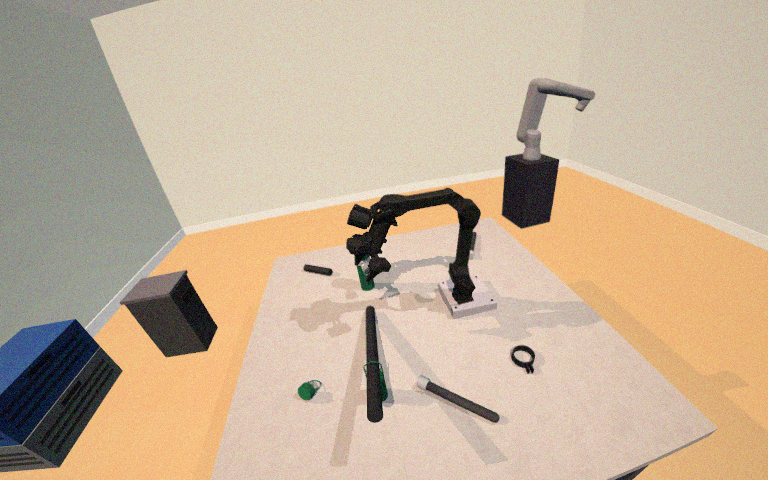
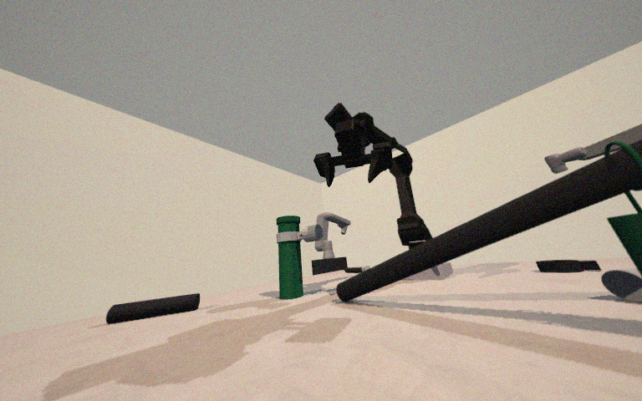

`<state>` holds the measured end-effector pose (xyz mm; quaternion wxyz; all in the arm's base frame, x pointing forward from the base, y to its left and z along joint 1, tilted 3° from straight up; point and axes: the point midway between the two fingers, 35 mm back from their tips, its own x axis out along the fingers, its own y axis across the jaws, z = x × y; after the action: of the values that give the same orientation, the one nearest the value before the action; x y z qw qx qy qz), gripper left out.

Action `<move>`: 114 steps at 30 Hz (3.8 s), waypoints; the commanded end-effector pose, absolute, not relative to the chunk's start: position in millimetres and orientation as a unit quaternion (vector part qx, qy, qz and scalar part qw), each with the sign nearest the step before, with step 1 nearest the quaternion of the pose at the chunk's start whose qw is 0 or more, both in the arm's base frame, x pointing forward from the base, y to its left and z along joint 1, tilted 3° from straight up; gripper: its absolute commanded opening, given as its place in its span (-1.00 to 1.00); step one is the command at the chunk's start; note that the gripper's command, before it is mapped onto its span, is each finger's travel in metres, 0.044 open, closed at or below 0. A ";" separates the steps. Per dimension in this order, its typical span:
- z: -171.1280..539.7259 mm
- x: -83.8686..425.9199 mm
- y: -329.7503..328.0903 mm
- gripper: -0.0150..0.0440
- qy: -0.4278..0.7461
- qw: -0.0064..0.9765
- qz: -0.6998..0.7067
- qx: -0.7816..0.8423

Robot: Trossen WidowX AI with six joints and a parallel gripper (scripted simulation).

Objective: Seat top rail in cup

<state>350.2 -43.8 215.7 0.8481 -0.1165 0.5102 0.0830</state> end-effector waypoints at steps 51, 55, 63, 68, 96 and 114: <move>152.7 302.1 -173.0 1.00 0.321 0.589 0.402 -0.623; 147.1 305.5 -172.9 1.00 0.321 0.589 0.402 -0.623; 135.7 312.1 -172.3 1.00 0.321 0.589 0.402 -0.624; 128.6 316.0 -171.8 1.00 0.321 0.589 0.401 -0.624; 99.2 330.4 -167.6 0.56 0.320 0.590 0.401 -0.624; 99.2 335.4 -167.1 -0.49 0.337 0.600 0.385 -0.615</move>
<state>333.4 -167.3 100.0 0.5944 -0.6203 0.3279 0.3930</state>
